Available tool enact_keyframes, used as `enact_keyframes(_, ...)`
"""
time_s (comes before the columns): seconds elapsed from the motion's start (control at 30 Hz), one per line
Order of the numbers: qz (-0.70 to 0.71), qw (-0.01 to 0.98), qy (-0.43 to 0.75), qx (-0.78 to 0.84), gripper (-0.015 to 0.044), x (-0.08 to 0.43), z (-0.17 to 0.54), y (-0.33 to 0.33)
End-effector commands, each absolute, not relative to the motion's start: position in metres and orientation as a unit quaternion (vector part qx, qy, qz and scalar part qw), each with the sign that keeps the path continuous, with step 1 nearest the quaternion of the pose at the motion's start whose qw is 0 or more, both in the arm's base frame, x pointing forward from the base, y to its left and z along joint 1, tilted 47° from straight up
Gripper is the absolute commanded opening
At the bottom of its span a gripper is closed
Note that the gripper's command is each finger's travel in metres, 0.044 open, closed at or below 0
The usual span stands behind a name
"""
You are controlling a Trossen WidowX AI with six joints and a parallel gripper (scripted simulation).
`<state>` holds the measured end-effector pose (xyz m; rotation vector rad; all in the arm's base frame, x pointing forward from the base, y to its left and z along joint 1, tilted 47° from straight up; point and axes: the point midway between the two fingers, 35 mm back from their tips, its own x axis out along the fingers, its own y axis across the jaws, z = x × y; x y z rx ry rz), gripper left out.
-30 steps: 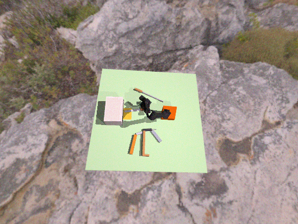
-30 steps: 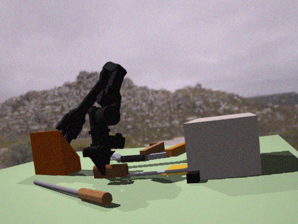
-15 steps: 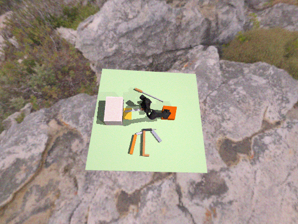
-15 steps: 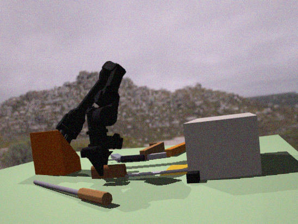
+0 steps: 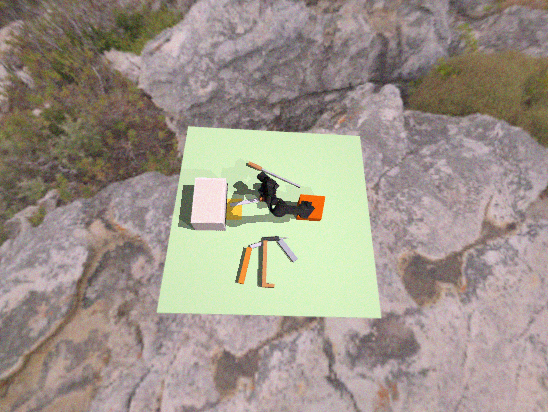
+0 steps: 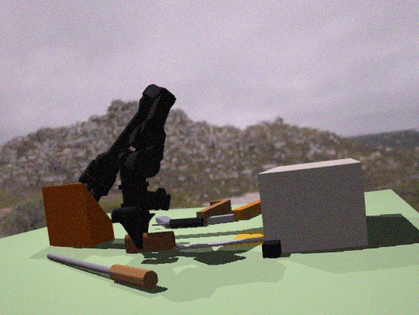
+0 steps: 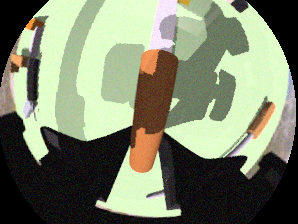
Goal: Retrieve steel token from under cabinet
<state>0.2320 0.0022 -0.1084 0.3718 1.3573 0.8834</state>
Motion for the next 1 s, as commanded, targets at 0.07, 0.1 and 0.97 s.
enact_keyframes(0.07,0.394,0.677,0.601,0.159,0.0,0.234,-0.114,-0.006)
enact_keyframes(0.1,0.395,0.677,0.601,0.158,0.0,0.235,-0.114,-0.006)
enact_keyframes(0.97,0.401,0.679,0.597,0.151,0.0,0.238,-0.133,-0.026)
